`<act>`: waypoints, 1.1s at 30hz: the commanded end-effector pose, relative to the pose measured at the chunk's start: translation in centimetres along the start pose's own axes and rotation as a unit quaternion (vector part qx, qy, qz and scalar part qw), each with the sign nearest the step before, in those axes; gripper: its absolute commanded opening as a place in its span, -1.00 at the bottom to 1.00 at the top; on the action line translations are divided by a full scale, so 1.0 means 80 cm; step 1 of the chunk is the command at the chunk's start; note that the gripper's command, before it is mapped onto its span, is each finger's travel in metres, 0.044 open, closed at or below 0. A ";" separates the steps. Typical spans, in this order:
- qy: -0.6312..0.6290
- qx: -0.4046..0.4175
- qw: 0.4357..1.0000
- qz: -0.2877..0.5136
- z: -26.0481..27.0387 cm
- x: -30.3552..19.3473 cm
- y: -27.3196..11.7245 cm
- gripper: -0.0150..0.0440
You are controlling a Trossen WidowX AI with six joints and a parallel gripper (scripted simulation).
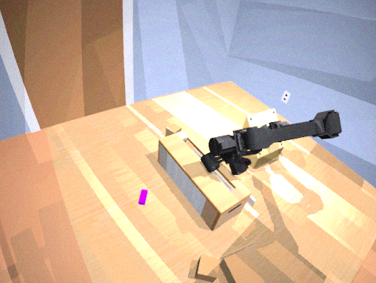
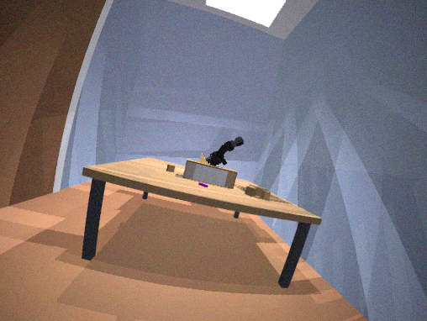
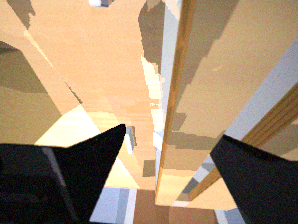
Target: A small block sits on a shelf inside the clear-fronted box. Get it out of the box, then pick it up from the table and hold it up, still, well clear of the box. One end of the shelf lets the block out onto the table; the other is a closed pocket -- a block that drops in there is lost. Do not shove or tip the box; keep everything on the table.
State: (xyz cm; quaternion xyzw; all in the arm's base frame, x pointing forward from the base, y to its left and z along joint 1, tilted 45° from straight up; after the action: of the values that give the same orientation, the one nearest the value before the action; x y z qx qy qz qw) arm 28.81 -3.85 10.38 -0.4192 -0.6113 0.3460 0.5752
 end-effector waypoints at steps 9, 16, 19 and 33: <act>0.000 0.000 1.000 -0.001 0.001 0.002 0.010 0.86; 0.000 0.001 1.000 0.000 0.003 -0.019 0.018 0.86; 0.000 0.001 1.000 0.000 0.003 -0.027 0.022 0.86; 0.000 0.001 1.000 0.001 0.004 -0.066 0.036 0.86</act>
State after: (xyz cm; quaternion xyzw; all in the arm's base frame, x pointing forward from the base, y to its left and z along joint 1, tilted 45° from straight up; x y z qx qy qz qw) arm 28.71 -6.94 6.21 -0.4195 -0.6106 0.3448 0.5764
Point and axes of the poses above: the point midway between the two fingers, 35 mm back from their tips, its own y axis out along the fingers, its own z axis across the jaws, x = y × z, the point moved 8 cm from there along -y, back along the fingers, and after that the axes turned 2 degrees about -y, right-handed, at the moved point
